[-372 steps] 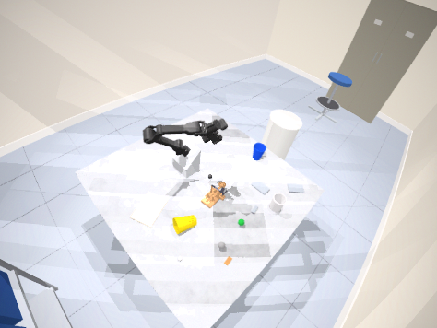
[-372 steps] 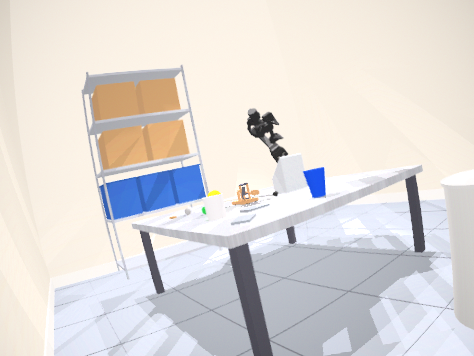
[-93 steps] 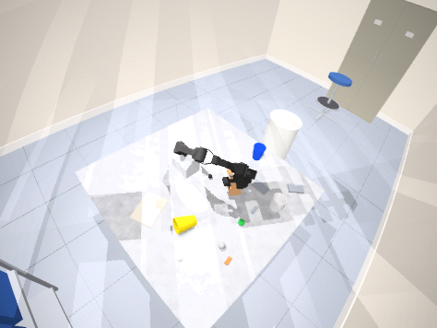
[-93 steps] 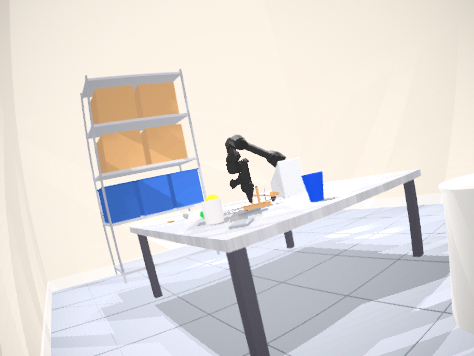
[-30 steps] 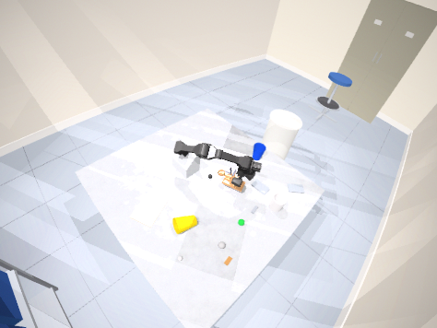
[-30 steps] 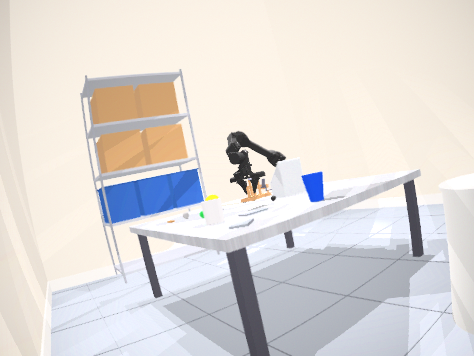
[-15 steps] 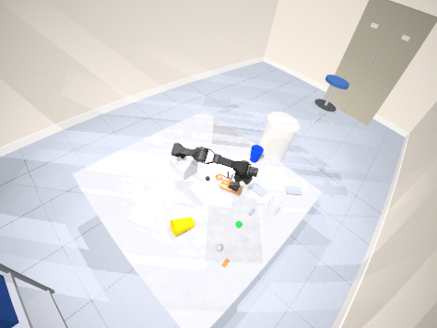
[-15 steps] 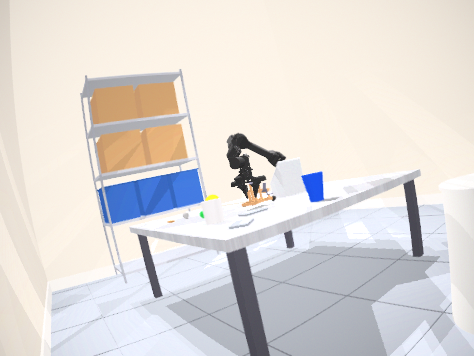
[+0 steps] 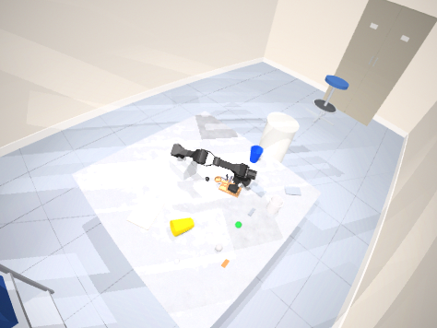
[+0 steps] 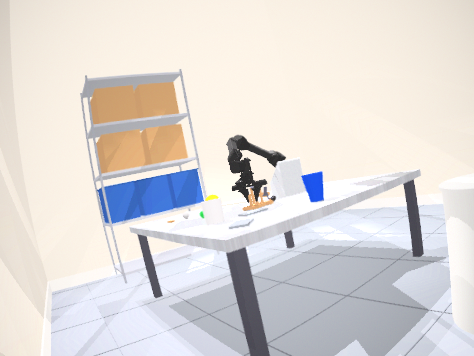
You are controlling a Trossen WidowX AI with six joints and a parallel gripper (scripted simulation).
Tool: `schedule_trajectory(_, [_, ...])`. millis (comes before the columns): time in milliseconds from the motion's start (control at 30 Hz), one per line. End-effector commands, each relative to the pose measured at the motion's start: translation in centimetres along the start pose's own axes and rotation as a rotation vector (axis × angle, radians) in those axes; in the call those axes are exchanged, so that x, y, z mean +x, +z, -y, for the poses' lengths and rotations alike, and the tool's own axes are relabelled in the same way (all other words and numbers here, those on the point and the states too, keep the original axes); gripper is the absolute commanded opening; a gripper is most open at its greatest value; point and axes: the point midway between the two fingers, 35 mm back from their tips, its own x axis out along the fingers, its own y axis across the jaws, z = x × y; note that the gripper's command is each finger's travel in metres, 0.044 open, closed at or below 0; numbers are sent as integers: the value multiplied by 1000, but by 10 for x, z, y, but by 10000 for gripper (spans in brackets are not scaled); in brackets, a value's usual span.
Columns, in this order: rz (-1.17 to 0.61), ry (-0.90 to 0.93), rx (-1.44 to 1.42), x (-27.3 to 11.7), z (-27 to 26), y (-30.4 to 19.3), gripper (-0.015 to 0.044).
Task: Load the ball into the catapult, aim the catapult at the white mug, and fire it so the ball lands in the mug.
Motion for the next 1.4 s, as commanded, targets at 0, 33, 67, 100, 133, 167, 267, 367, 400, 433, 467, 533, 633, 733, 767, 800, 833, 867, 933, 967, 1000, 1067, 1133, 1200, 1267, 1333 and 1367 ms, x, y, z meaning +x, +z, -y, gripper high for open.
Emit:
schedule_trajectory(0, [2, 0, 1, -1, 0, 0, 0])
schedule_trajectory(33, [2, 0, 1, -1, 0, 0, 0])
schedule_trajectory(67, [2, 0, 1, -1, 0, 0, 0])
schedule_trajectory(100, [2, 0, 1, -1, 0, 0, 26])
schedule_trajectory(133, [2, 0, 1, -1, 0, 0, 53])
schedule_trajectory(167, [2, 0, 1, -1, 0, 0, 79])
schedule_trajectory(267, [2, 0, 1, -1, 0, 0, 157])
schedule_trajectory(367, [2, 0, 1, -1, 0, 0, 236])
schedule_trajectory(400, [2, 0, 1, -1, 0, 0, 263])
schedule_trajectory(433, [2, 0, 1, -1, 0, 0, 289])
schedule_trajectory(467, [2, 0, 1, -1, 0, 0, 315])
schedule_trajectory(533, [2, 0, 1, -1, 0, 0, 368])
schedule_trajectory(633, [4, 3, 1, -25, -1, 3, 440])
schedule_trajectory(733, [4, 6, -1, -77, -2, 3, 440])
schedule_trajectory(767, [4, 6, -1, -91, -2, 1, 440])
schedule_trajectory(800, [3, 6, -1, -99, -2, 0, 440])
schedule_trajectory(833, [3, 6, -1, -102, -2, 0, 440])
schedule_trajectory(867, [3, 6, -1, -102, -2, 0, 440])
schedule_trajectory(933, [13, 3, -8, -85, -4, 3, 440])
schedule_trajectory(967, [13, 3, -8, -85, -4, 3, 440])
schedule_trajectory(1000, [13, 3, -8, -85, -4, 3, 440])
schedule_trajectory(1067, [13, 3, -8, -85, -4, 3, 440])
schedule_trajectory(1133, [13, 3, -8, -85, -4, 3, 440])
schedule_trajectory(1200, [10, 1, -5, -94, -2, 0, 440])
schedule_trajectory(1267, [9, 0, -4, -97, -2, -1, 440])
schedule_trajectory(1333, [9, 0, -4, -94, -2, -1, 440])
schedule_trajectory(1367, [9, 0, -4, -86, -2, 0, 440])
